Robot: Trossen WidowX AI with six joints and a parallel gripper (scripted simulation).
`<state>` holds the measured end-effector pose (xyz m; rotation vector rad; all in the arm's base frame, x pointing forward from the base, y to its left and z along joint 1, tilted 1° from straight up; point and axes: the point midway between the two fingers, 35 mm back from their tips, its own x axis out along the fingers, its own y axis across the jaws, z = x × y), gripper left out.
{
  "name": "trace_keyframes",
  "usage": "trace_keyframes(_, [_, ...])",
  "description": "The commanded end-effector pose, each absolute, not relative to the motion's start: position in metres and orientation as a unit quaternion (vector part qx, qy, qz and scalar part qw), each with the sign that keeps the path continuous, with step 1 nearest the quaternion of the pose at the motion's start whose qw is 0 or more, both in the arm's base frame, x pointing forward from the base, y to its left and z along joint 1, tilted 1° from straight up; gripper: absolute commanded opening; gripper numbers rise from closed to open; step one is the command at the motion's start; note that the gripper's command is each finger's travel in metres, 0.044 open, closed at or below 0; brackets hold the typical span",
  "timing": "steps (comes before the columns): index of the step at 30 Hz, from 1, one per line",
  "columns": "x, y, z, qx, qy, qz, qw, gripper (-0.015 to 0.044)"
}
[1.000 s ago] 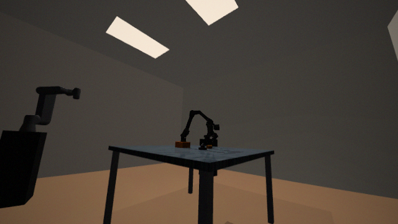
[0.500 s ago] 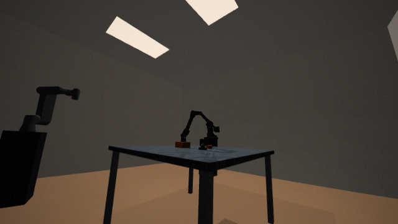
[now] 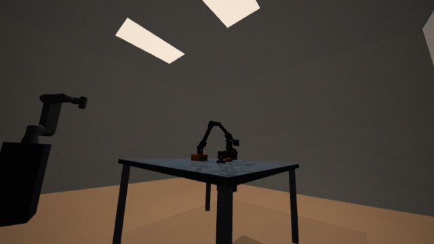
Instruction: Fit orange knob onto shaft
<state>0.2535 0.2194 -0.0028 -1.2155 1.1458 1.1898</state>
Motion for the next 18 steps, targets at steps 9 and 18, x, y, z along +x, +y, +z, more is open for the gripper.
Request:
trace_keyframes(9, [0.2516,0.2186,-0.0049,-0.505,0.48,0.497,0.518,0.024])
trace_keyframes(18, [0.2516,0.2186,-0.0049,-0.505,0.48,0.497,0.518,0.0187])
